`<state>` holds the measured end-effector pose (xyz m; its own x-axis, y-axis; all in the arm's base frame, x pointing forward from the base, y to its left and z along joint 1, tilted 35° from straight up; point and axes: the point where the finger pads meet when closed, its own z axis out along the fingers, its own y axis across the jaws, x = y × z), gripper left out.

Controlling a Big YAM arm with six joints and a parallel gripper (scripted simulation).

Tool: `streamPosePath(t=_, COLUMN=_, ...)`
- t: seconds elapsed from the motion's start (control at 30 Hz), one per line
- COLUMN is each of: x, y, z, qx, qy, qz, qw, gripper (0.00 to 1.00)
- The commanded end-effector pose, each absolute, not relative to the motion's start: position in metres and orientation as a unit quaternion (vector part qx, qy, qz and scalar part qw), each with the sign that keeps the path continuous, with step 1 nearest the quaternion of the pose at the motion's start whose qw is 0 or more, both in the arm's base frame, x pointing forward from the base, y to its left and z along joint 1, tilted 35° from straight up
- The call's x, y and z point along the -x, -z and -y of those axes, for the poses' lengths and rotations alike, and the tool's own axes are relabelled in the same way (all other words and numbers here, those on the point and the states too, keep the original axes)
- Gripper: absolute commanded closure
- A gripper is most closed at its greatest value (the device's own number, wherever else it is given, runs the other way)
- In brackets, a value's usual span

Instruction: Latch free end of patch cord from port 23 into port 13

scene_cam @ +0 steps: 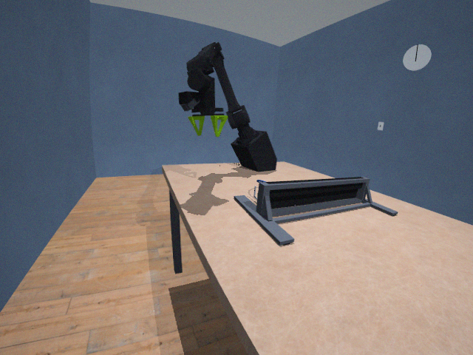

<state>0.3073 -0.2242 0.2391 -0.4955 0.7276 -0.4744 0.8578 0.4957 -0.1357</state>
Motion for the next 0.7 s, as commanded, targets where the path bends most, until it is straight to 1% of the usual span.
streamPosePath(t=0.0, x=-0.329, y=-0.22, z=0.21, qx=-0.397, qy=0.188, qz=-0.883, qw=0.164, gripper=0.0)
streamPosePath(t=0.17, x=-0.355, y=-0.195, z=0.19, qx=-0.319, qy=0.196, qz=-0.916, qw=0.142, gripper=0.0)
streamPosePath(t=0.23, x=-0.355, y=-0.195, z=0.19, qx=-0.319, qy=0.196, qz=-0.916, qw=0.142, gripper=0.0)
streamPosePath(t=0.27, x=-0.367, y=-0.182, z=0.178, qx=-0.278, qy=0.2, qz=-0.931, qw=0.13, gripper=0.0)
streamPosePath(t=0.67, x=-0.409, y=-0.122, z=0.118, qx=-0.089, qy=0.216, qz=-0.969, qw=0.081, gripper=0.0)
